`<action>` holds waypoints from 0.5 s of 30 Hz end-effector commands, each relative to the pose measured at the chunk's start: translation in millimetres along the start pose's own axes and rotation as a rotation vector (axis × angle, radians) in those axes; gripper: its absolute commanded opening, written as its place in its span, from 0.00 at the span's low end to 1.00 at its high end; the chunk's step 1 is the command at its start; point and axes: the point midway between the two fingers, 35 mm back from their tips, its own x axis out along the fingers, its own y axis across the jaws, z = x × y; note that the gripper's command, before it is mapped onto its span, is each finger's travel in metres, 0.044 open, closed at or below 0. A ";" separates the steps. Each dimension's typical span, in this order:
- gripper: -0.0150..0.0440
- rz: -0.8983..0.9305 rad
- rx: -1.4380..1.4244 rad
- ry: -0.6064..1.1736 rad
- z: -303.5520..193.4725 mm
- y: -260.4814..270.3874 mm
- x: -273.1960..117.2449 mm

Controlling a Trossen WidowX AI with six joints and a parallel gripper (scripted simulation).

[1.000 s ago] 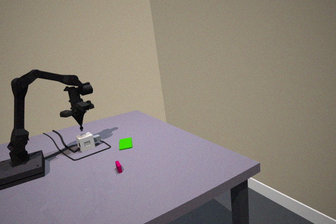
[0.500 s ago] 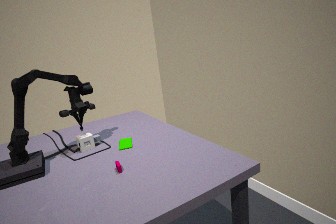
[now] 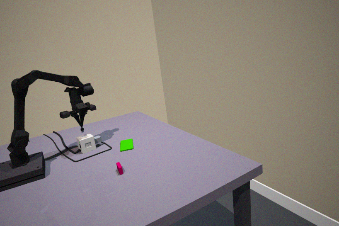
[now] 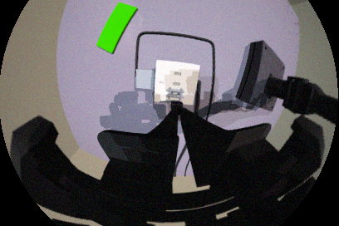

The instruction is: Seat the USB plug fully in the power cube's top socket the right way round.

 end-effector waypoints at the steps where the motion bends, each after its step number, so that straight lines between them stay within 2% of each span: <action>1: 0.25 0.002 0.006 -0.002 0.4 0.3 0.6; 15: 0.25 0.002 0.016 -0.005 1.1 0.1 2.3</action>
